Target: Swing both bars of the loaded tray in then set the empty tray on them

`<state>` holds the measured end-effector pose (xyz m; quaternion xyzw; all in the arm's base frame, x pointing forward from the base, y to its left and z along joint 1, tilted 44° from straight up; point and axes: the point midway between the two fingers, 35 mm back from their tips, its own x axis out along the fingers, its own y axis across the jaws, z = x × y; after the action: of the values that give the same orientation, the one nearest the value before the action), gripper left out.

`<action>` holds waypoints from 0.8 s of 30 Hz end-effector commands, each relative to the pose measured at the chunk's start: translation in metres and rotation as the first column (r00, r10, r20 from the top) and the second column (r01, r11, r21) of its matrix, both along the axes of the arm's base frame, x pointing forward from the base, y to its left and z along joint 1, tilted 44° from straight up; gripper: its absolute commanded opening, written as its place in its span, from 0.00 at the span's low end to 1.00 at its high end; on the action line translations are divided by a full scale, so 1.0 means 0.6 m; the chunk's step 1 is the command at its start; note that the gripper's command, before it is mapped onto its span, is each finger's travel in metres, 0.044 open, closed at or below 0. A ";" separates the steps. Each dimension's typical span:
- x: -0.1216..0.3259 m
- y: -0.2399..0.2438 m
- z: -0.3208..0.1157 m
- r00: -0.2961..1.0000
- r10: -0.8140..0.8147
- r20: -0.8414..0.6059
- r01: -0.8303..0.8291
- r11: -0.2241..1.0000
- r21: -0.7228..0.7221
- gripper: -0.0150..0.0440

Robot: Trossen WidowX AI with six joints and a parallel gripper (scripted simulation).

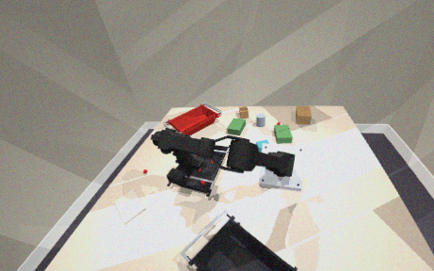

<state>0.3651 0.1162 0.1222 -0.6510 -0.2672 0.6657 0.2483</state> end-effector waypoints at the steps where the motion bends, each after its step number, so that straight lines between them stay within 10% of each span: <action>1: 0.000 0.000 0.000 1.000 0.000 0.000 0.000 1.000 0.000 0.39; 24: 0.000 0.000 0.000 1.000 0.000 0.000 0.000 1.000 0.000 0.25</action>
<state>0.3651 0.1162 0.1223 -0.6510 -0.2672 0.6657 0.2483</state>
